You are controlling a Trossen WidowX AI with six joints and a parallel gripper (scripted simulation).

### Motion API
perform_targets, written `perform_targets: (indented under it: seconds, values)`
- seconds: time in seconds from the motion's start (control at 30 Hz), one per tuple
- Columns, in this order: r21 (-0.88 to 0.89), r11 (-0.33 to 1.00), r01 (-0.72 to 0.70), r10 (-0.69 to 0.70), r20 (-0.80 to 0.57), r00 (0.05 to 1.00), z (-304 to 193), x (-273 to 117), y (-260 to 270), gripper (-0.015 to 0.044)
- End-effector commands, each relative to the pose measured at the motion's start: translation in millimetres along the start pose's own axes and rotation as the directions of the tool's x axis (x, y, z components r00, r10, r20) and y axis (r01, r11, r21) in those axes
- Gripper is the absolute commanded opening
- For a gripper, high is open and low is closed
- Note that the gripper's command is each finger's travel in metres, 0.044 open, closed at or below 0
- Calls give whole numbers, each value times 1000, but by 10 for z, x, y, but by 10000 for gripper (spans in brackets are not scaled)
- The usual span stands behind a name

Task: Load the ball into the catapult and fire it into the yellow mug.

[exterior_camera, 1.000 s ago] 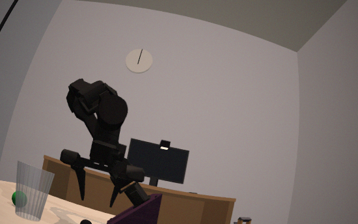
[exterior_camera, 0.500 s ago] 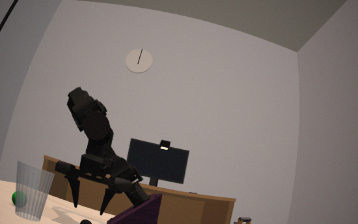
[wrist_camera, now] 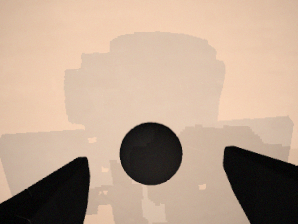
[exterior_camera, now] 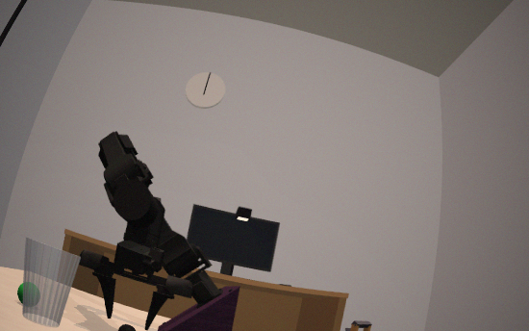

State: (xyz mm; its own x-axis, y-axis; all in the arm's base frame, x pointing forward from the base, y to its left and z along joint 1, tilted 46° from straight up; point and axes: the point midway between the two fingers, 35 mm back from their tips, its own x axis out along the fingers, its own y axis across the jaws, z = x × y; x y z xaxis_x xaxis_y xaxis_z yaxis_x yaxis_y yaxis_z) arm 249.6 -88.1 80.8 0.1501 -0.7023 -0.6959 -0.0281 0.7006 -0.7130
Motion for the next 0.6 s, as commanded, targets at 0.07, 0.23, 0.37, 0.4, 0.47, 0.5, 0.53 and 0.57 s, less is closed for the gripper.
perform_targets:
  seconds: [0.07,0.23,0.37,0.4,0.47,0.5,0.53,0.57]
  values:
    - [-12,1000,-1,1,-9,1000,-27,118,16,300]
    - [-12,1000,1,-1,-8,1000,-33,198,13,300]
    - [-12,1000,1,-2,-8,1000,-38,237,11,300]
    - [-12,1000,1,-2,-8,1000,-38,237,11,274]
    - [-12,1000,1,-2,-8,1000,-38,237,11,221]
    - [-12,1000,1,-2,-8,1000,-38,237,11,195]
    - [-12,1000,1,-2,-8,1000,-38,237,11,169]
    - [-12,1000,1,-2,-8,1000,-38,237,11,162]
